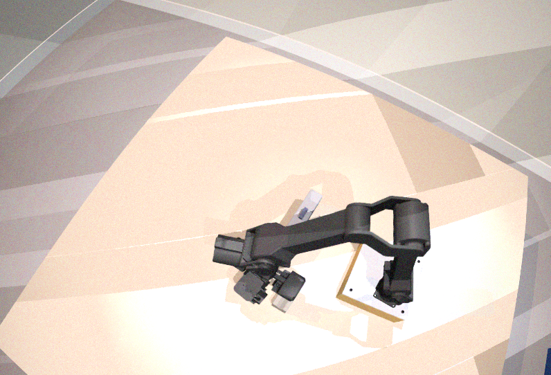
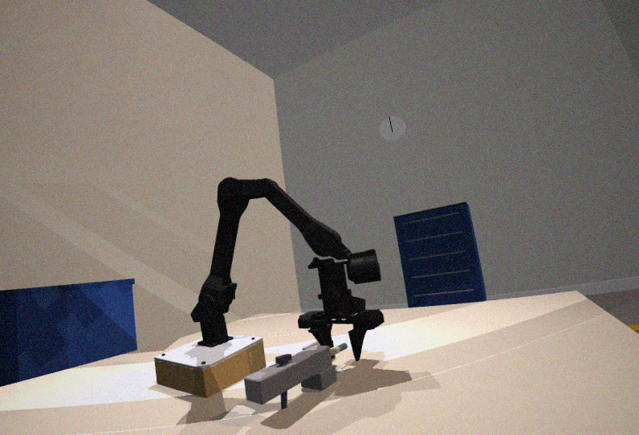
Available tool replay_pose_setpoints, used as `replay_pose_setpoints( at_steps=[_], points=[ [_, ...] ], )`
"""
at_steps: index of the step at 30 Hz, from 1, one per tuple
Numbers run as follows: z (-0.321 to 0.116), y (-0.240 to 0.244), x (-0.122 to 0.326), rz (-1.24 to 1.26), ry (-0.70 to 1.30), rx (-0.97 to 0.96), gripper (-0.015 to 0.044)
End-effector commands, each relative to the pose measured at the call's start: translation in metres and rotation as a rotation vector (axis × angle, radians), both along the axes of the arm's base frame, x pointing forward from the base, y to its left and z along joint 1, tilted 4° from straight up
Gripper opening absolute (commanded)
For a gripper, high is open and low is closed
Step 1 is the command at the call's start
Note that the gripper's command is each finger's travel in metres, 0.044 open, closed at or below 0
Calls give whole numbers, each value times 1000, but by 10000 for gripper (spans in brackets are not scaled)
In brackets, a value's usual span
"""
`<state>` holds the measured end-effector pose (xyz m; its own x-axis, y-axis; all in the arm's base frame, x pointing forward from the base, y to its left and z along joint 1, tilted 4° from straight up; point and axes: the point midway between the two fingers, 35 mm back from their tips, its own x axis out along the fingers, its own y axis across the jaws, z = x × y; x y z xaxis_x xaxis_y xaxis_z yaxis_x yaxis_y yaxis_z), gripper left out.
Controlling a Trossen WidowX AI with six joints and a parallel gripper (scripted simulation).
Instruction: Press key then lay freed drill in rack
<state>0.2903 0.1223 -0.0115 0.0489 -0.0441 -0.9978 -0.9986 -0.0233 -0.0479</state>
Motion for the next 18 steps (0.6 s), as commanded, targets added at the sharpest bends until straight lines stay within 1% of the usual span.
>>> replay_pose_setpoints(
  at_steps=[1,3,18],
  points=[
    [-1,-2,0,2,2,-5,394],
    [-1,-3,0,2,2,-6,440],
    [-2,-10,0,2,2,-6,440]
  ],
)
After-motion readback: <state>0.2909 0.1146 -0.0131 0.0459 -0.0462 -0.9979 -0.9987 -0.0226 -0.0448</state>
